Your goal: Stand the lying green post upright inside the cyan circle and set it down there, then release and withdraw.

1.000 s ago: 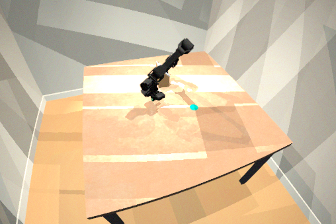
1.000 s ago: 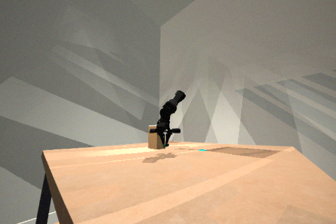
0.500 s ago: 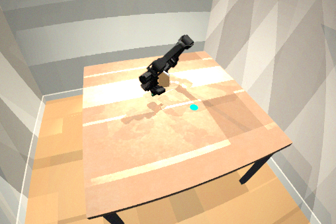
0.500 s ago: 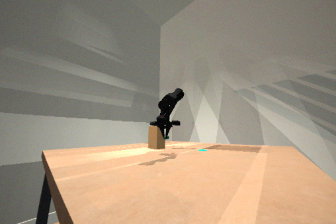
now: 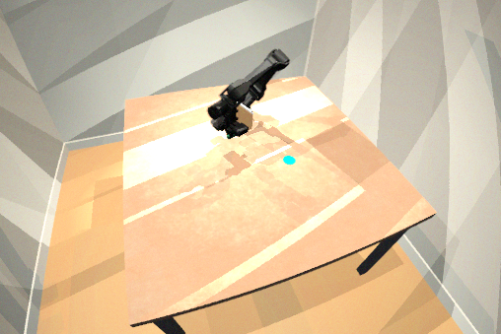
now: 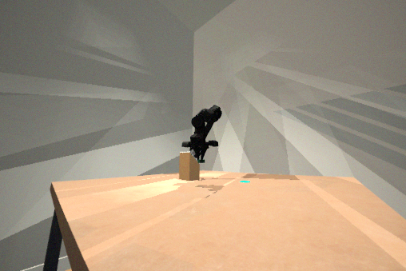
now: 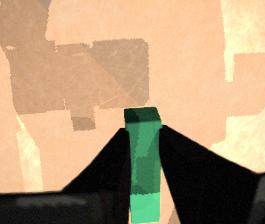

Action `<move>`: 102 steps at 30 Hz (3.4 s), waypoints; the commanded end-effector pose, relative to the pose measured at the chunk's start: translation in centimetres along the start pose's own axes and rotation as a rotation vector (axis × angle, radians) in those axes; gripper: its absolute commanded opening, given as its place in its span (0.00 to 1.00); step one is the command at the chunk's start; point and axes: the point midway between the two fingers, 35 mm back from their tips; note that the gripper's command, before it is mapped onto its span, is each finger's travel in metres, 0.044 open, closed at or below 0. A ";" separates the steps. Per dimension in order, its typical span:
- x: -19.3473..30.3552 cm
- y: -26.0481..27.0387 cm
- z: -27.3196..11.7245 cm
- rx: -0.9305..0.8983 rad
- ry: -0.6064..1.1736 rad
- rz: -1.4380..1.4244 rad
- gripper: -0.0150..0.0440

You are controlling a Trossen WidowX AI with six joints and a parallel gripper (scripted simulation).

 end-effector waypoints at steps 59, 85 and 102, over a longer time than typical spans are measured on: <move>9.6 14.7 -2.2 0.015 -0.048 -0.461 0.29; 16.5 19.1 -2.3 0.000 -0.026 -0.658 0.29; 20.9 20.7 -2.4 -0.014 -0.004 -0.769 0.29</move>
Point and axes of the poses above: the point midway between the two fingers, 35 mm back from their tips, its own z axis out along the fingers, its own y axis across the jaws, x = y × z, and after that the axes turned 1 degree about z, right-handed
